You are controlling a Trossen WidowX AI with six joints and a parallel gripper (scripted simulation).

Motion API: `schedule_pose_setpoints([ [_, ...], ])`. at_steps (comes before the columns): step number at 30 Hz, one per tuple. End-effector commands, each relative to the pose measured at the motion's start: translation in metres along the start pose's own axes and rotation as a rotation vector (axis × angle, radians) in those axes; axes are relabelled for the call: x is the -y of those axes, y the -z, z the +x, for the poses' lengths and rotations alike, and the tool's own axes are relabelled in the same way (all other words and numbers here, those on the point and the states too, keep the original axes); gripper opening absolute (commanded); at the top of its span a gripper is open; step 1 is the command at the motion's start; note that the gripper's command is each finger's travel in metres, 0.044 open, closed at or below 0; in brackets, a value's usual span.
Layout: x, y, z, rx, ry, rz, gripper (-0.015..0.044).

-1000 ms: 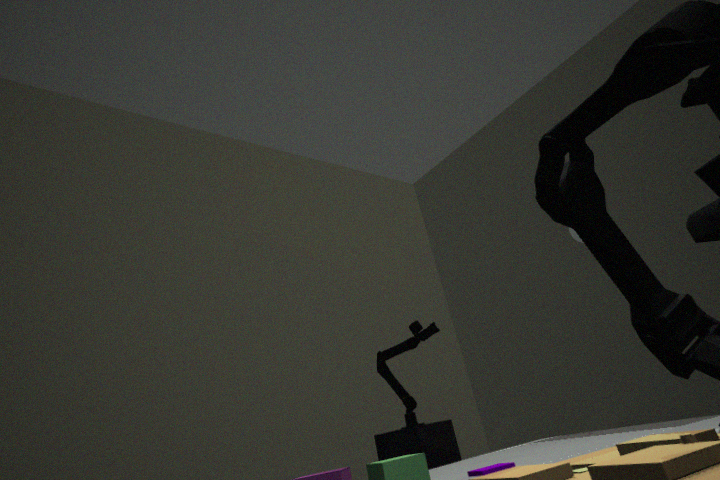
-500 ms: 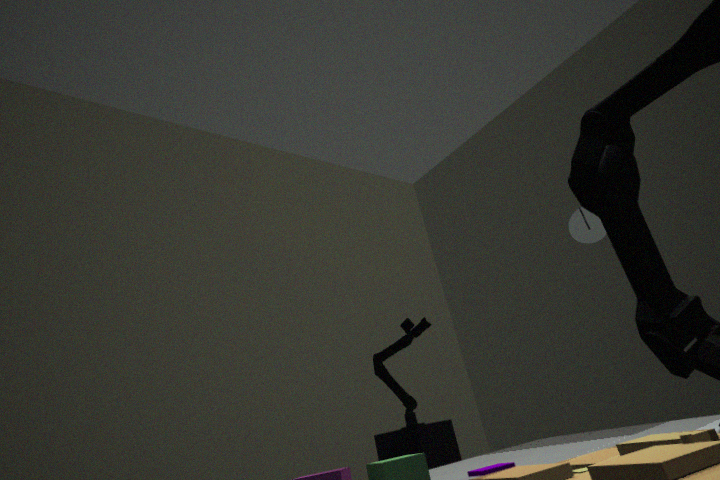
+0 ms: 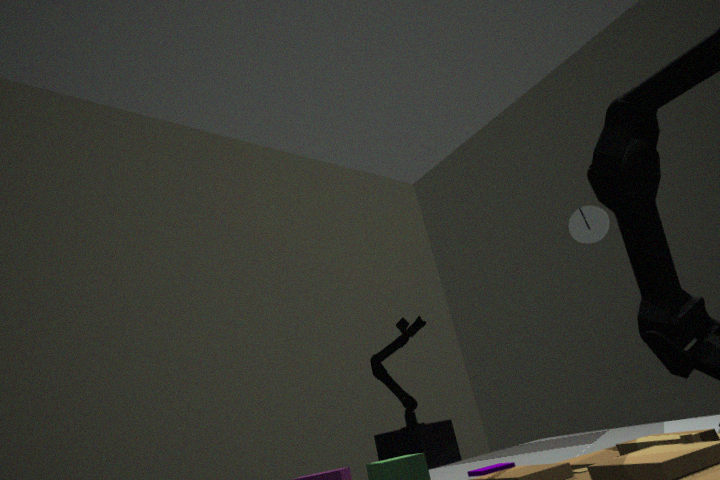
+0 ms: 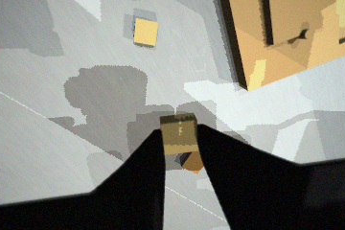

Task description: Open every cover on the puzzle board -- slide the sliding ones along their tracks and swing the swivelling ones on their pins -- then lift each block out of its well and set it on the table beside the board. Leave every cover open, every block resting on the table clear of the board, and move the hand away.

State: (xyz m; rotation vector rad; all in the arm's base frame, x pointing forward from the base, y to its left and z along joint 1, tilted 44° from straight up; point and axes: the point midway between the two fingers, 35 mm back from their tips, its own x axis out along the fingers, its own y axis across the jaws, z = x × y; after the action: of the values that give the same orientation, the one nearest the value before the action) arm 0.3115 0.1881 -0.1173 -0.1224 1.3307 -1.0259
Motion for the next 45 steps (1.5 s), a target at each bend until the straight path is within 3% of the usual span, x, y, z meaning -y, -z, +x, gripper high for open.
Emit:
schedule_pose_setpoints([
  [1, -0.001, 0.001, 0.008, -0.002, 0.004, -0.001, 0.0080],
  [45, -0.001, 0.000, 0.080, 0.000, 0.005, 0.000, 0.0080],
])
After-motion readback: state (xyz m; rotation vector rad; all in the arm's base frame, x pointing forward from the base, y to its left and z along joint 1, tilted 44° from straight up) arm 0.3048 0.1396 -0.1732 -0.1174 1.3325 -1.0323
